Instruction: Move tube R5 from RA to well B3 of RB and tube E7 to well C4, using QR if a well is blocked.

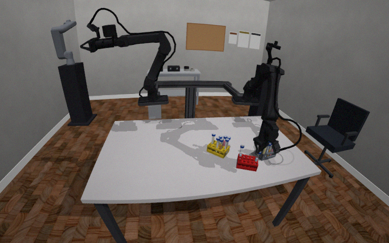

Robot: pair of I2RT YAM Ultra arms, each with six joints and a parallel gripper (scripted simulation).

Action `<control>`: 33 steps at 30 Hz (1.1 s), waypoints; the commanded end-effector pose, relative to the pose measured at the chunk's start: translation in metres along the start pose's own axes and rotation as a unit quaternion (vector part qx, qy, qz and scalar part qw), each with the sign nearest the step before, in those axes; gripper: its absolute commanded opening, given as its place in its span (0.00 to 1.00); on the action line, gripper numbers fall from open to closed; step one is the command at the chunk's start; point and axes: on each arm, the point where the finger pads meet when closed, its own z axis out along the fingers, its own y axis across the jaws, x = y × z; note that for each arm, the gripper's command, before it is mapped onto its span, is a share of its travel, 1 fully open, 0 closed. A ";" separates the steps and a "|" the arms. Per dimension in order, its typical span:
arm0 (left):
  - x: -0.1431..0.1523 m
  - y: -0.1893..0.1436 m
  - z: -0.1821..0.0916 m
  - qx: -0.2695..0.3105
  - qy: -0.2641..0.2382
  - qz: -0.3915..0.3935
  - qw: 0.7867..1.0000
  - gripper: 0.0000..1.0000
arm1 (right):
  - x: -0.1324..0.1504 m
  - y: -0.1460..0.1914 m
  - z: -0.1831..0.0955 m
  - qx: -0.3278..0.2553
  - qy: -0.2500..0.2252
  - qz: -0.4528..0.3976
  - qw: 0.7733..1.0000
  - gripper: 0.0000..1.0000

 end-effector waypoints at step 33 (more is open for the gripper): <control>-0.007 -0.003 -0.011 0.004 -0.010 0.000 1.000 0.00 | -0.025 -0.008 -0.012 0.011 -0.025 0.004 1.000 0.00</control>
